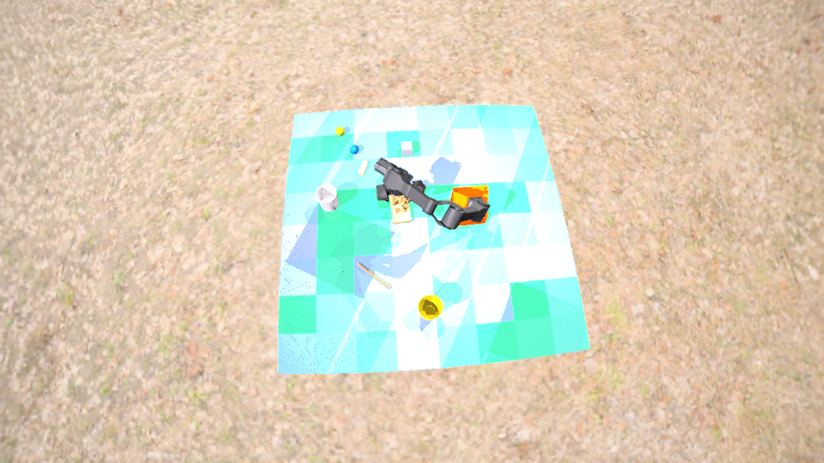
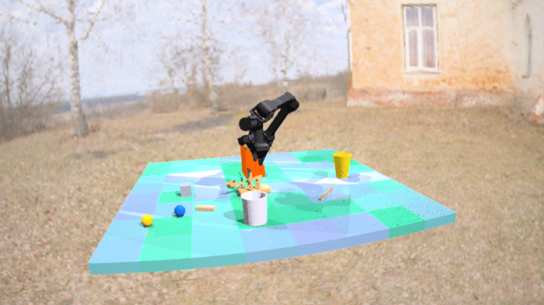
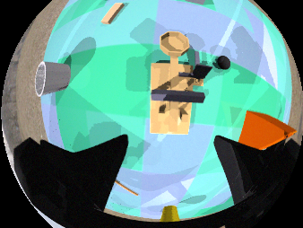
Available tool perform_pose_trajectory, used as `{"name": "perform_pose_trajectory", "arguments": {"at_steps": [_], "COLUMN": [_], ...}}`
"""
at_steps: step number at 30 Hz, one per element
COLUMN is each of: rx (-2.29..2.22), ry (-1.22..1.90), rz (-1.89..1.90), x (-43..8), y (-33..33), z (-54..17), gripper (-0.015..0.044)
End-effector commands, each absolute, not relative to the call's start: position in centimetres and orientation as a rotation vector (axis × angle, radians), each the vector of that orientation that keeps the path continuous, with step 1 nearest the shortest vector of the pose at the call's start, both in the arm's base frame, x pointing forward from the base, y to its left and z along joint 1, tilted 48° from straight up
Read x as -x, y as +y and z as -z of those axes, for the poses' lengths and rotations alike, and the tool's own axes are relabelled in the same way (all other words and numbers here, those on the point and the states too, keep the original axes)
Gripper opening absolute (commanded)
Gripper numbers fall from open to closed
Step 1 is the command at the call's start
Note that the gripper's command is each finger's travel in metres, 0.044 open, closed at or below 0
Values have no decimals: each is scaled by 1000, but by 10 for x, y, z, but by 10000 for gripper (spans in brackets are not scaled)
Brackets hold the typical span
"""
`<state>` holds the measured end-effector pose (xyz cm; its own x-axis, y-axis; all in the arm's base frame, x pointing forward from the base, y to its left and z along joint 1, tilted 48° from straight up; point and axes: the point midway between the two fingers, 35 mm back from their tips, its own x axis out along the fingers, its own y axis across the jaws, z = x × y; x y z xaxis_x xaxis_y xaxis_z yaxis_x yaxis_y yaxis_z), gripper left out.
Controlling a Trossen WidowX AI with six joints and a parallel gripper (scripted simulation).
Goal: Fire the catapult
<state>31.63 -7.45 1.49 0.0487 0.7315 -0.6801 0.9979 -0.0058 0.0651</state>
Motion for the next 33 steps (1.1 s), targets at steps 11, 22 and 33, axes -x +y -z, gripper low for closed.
{"name": "perform_pose_trajectory", "arguments": {"at_steps": [11,22,33], "rx": [-1630,-1355,-1068], "ry": [1753,1710,1624], "rz": [423,76,-241], "x": [-315,-315,-315], "y": [-69,-69,-69], "z": [-12,-13,-14], "gripper": [440,440,440]}}
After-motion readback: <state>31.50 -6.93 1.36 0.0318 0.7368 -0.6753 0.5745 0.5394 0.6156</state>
